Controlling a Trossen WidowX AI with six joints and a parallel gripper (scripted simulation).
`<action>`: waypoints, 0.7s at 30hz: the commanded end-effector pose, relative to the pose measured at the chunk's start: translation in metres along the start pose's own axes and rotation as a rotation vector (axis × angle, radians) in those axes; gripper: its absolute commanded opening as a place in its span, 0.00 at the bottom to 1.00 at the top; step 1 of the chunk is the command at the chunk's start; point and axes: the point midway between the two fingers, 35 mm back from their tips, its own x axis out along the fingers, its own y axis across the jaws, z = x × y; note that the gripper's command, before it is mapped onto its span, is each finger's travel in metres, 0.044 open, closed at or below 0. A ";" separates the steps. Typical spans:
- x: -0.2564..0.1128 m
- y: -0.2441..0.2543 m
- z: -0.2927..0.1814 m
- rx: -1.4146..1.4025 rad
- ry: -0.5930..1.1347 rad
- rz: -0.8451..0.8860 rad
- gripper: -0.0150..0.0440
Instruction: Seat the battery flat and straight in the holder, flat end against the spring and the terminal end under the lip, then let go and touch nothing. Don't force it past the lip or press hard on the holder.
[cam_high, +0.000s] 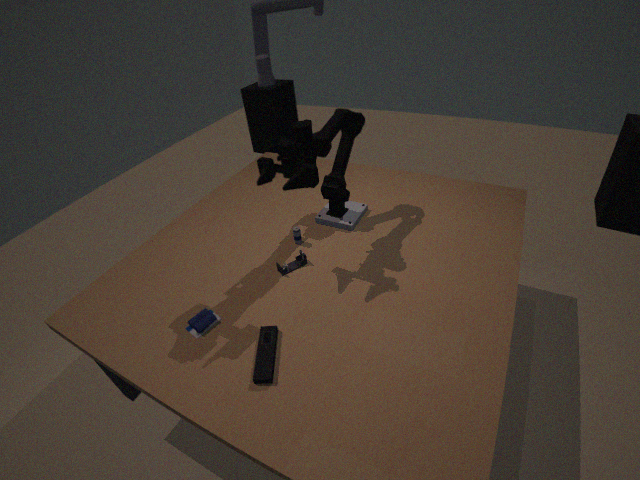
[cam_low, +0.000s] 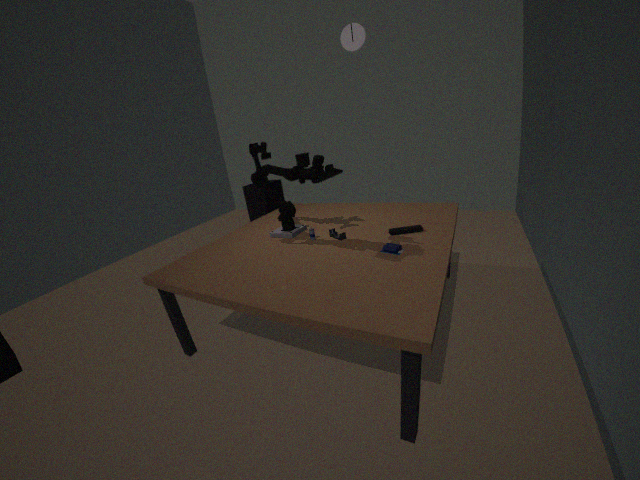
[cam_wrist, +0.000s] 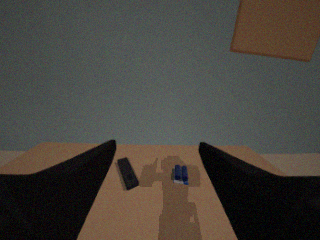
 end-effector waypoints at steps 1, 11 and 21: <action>0.001 -0.002 -0.003 -0.005 0.017 -0.006 0.89; -0.032 -0.086 -0.138 -0.142 0.934 -0.138 0.44; -0.120 -0.104 -0.174 -0.027 1.535 -0.001 0.25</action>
